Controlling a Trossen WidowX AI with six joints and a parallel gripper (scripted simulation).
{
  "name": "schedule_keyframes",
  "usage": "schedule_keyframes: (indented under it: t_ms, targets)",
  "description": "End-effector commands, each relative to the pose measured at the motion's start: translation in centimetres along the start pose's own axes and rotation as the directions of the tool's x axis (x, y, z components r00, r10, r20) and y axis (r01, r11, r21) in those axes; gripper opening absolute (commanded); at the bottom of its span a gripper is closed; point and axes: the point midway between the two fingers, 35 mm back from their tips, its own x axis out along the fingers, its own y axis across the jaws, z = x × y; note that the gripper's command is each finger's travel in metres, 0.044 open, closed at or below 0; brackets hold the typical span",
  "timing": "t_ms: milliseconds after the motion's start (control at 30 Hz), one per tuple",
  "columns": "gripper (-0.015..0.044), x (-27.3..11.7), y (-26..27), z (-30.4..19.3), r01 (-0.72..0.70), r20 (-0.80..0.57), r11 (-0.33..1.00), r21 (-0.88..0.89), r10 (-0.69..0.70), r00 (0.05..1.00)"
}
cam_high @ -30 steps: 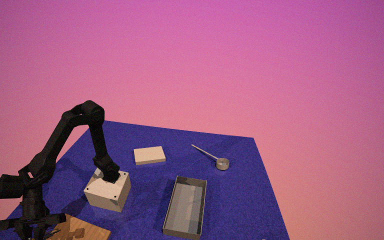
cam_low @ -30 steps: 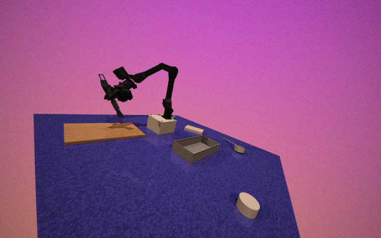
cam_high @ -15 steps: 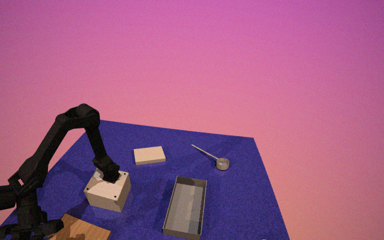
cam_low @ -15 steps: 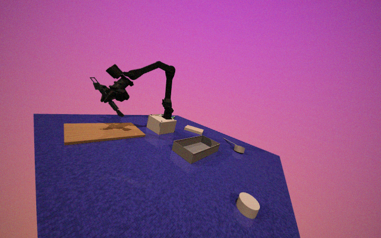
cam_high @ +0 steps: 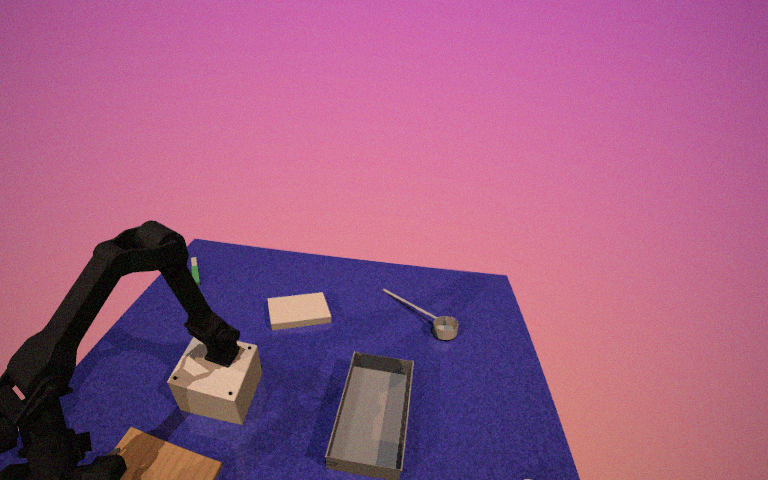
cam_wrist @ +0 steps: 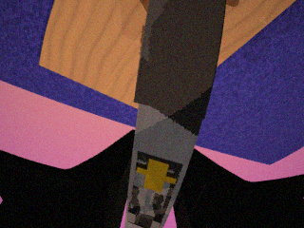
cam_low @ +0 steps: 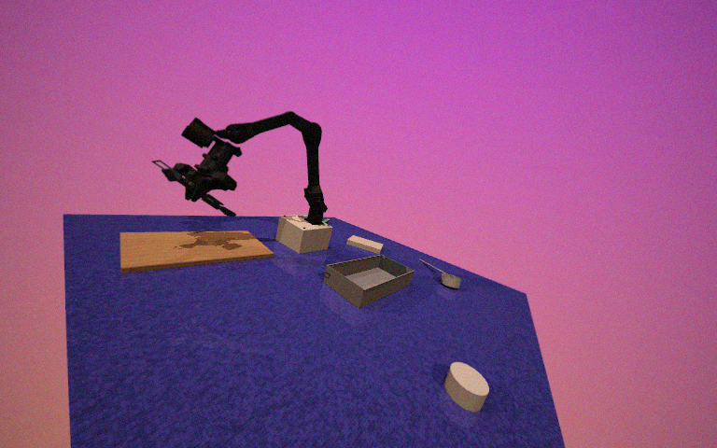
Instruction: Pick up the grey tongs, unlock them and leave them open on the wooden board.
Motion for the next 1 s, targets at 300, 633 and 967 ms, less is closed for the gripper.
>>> schedule_keyframes:
  t_ms: [300,633,967]
  targets:
    - [-0.0150,1.5,-0.2,0.4,-0.006,0.220,1.000,-0.016,0.009,0.975]
    - [-0.0150,2.0,-0.6,0.8,-0.009,0.382,0.999,-0.037,0.022,0.924]
    - [-0.0150,2.0,-1.0,1.2,-0.007,0.512,0.998,-0.068,0.041,0.858]
